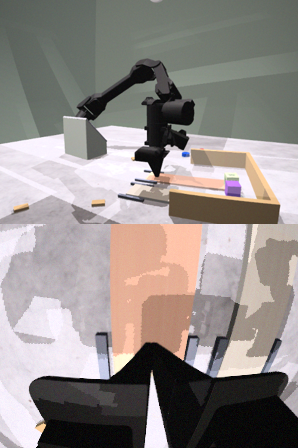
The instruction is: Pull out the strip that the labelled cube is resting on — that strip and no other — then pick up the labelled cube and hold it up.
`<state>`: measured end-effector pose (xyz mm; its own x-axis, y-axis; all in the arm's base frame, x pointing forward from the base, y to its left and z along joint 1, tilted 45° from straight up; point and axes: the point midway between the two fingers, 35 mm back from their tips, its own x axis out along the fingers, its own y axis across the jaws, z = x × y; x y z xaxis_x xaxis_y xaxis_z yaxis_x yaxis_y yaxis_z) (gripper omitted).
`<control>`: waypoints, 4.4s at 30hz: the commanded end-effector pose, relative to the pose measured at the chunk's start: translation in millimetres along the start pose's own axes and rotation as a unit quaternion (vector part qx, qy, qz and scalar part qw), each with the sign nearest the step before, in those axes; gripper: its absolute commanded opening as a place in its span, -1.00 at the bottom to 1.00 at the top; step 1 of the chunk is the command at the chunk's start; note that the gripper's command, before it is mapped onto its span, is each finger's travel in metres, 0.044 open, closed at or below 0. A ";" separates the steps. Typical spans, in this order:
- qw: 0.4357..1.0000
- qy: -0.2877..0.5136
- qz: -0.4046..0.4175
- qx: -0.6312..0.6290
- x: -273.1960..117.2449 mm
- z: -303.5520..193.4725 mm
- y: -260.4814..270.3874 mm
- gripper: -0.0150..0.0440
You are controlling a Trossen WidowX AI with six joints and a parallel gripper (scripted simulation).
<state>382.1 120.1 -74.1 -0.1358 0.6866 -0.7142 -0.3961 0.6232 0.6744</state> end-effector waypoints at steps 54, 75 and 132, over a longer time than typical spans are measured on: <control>1.000 0.002 0.002 0.002 6.7 -39.6 -1.9 -0.49; 1.000 0.002 0.002 0.002 7.7 -71.5 -1.6 -0.49; 1.000 0.004 0.002 0.004 7.6 -153.7 -0.8 -0.49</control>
<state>256.1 65.4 -104.6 -0.1124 0.6934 -0.7118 -0.3911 0.6276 0.6732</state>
